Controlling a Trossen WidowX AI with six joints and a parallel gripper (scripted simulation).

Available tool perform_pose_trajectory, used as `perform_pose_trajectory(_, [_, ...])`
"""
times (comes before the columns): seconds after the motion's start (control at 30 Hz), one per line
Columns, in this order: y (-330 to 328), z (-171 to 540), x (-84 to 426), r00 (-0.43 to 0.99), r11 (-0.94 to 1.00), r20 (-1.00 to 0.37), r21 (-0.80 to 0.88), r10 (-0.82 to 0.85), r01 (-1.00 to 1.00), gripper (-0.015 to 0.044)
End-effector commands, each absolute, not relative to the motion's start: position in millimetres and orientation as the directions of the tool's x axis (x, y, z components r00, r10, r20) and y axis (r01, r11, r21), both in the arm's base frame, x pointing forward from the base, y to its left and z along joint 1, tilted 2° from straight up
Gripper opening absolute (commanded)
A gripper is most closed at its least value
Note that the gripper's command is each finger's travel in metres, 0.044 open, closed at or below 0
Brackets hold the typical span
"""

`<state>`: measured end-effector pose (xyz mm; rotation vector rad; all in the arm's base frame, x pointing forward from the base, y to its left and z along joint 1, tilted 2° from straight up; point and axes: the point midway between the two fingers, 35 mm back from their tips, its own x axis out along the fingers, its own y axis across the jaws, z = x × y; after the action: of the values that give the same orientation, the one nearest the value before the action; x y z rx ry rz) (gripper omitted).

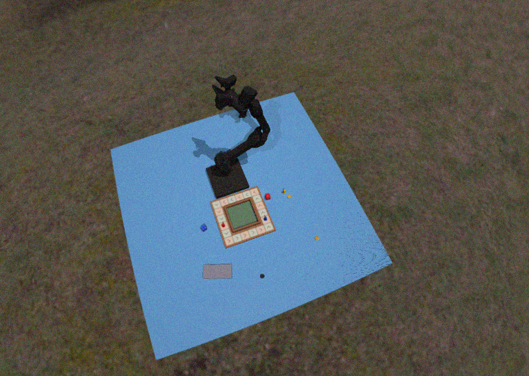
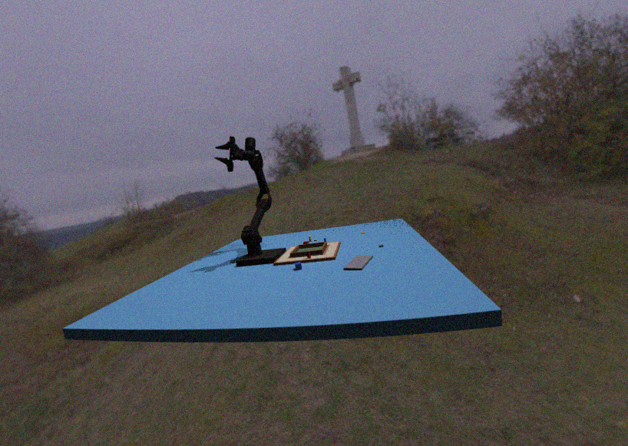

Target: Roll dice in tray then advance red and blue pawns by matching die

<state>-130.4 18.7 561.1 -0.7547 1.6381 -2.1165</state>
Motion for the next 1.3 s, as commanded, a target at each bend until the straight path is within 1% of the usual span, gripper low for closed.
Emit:
perform_pose_trajectory(0.0, [-30.4, 561.0, -117.2, -0.680, -0.255, 0.181, -0.967, -0.711, 0.010, 0.0275])
perform_pose_trajectory(0.07, [-54.1, 560.2, -106.9, -0.608, -0.248, 0.175, -0.968, -0.774, 0.037, 0.0275])
perform_pose_trajectory(0.3, [-128.1, 543.0, -60.2, -0.365, -0.172, 0.085, -0.962, -0.927, 0.213, 0.0275])
perform_pose_trajectory(0.47, [-176.7, 518.8, 2.9, -0.109, -0.026, -0.014, -0.934, -0.994, 0.356, 0.0275])
perform_pose_trajectory(0.6, [-198.3, 494.1, 61.6, 0.096, 0.135, -0.104, -0.892, -0.990, 0.431, 0.0275])
perform_pose_trajectory(0.77, [-202.7, 455.2, 139.1, 0.326, 0.368, -0.235, -0.814, -0.916, 0.449, 0.0275])
perform_pose_trajectory(0.93, [-181.8, 411.8, 210.3, 0.503, 0.588, -0.368, -0.705, -0.782, 0.397, 0.0275])
perform_pose_trajectory(1.1, [-139.5, 369.8, 266.9, 0.624, 0.762, -0.481, -0.567, -0.615, 0.314, 0.0275])
perform_pose_trajectory(1.27, [-82.2, 325.7, 307.7, 0.683, 0.888, -0.590, -0.413, -0.430, 0.202, 0.0275])
